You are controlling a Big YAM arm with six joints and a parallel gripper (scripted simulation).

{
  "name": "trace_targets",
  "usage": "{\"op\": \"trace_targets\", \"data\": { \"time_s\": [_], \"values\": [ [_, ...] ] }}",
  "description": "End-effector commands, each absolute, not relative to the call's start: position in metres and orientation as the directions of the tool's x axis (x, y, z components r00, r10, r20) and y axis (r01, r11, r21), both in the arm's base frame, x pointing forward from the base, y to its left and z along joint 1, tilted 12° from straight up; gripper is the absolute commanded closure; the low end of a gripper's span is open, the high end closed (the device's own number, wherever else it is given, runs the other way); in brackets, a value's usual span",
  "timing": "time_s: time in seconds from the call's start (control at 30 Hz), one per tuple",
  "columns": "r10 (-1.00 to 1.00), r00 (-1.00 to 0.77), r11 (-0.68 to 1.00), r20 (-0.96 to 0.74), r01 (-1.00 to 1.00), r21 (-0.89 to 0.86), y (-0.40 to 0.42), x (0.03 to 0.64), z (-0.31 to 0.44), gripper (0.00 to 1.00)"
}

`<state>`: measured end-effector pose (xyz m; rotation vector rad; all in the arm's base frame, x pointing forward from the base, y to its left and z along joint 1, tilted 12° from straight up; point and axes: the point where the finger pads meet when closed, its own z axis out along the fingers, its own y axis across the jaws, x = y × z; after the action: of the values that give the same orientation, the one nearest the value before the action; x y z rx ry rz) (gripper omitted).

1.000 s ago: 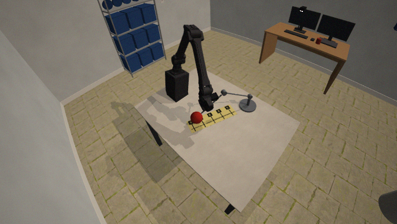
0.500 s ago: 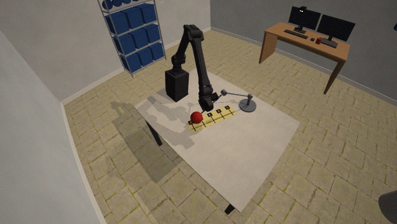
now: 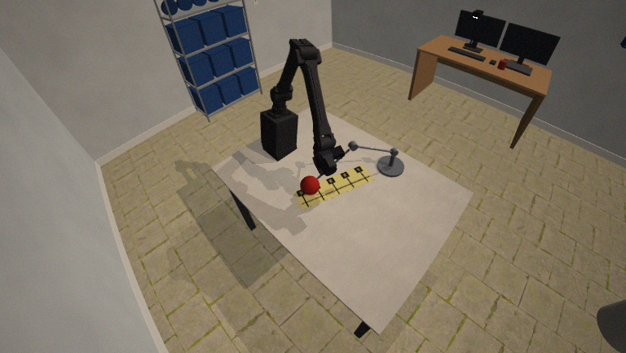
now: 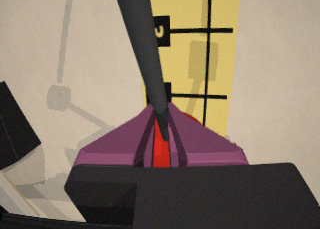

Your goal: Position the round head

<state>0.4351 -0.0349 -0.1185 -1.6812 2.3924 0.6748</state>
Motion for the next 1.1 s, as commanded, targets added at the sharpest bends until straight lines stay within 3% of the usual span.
{"op": "trace_targets", "data": {
  "time_s": [0.0, 0.37, 0.4, 0.57, 0.87, 1.07],
  "values": [
    [-0.841, -0.337, 0.28, -0.424, -0.941, 0.193, -0.005, 0.496, -0.076, 1.0],
    [-0.841, -0.337, 0.28, -0.424, -0.941, 0.192, -0.005, 0.496, -0.076, 1.0],
    [-0.841, -0.337, 0.28, -0.424, -0.941, 0.193, -0.005, 0.496, -0.076, 0.0],
    [-0.828, -0.323, 0.283, -0.458, -0.946, 0.156, 0.012, 0.525, -0.056, 0.0],
    [-0.857, -0.361, 0.275, -0.368, -0.924, 0.266, -0.035, 0.44, -0.114, 0.0],
    [-0.857, -0.362, 0.278, -0.368, -0.924, 0.262, -0.032, 0.443, -0.11, 0.0]
  ]
}}
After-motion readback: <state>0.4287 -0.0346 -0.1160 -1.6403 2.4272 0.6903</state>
